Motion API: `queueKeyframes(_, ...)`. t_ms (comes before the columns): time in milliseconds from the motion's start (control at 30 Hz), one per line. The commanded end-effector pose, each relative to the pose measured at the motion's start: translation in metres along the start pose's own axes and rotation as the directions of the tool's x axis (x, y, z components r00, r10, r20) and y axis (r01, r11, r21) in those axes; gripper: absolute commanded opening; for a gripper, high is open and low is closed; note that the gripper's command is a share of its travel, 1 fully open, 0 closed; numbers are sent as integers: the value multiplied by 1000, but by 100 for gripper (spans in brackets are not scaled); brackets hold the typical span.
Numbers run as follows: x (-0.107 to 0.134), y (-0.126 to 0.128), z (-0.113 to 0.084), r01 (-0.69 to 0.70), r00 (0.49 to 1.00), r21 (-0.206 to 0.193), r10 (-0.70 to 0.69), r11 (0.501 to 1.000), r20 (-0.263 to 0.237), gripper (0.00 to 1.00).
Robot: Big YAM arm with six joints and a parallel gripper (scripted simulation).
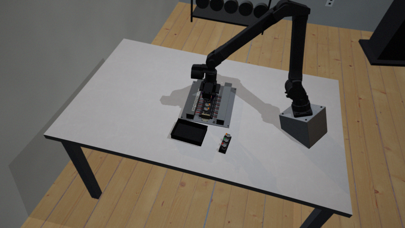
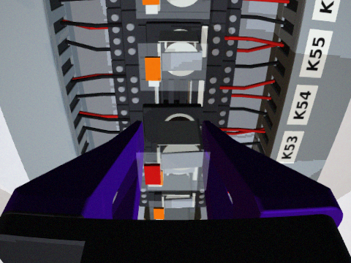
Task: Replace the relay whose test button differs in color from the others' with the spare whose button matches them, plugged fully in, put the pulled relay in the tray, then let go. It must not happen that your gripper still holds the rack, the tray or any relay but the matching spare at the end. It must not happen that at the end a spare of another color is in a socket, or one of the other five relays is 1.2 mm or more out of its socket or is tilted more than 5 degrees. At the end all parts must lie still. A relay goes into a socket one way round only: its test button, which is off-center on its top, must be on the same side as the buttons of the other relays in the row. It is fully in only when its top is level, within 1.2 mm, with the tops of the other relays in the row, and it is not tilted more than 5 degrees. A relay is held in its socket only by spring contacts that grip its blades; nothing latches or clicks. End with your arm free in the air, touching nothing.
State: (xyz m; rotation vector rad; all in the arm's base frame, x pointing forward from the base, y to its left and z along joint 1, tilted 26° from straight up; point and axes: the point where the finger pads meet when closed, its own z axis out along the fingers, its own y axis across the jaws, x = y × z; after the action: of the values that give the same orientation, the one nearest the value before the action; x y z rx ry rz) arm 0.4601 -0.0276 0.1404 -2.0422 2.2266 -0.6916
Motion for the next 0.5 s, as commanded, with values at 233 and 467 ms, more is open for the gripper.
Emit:
queueKeyframes(233, -2, -17, -19, -16, 1000, 43, 16, 999, 8, 0)
queueKeyframes(467, -2, -18, -19, -17, 1000, 44, 16, 999, 8, 0)
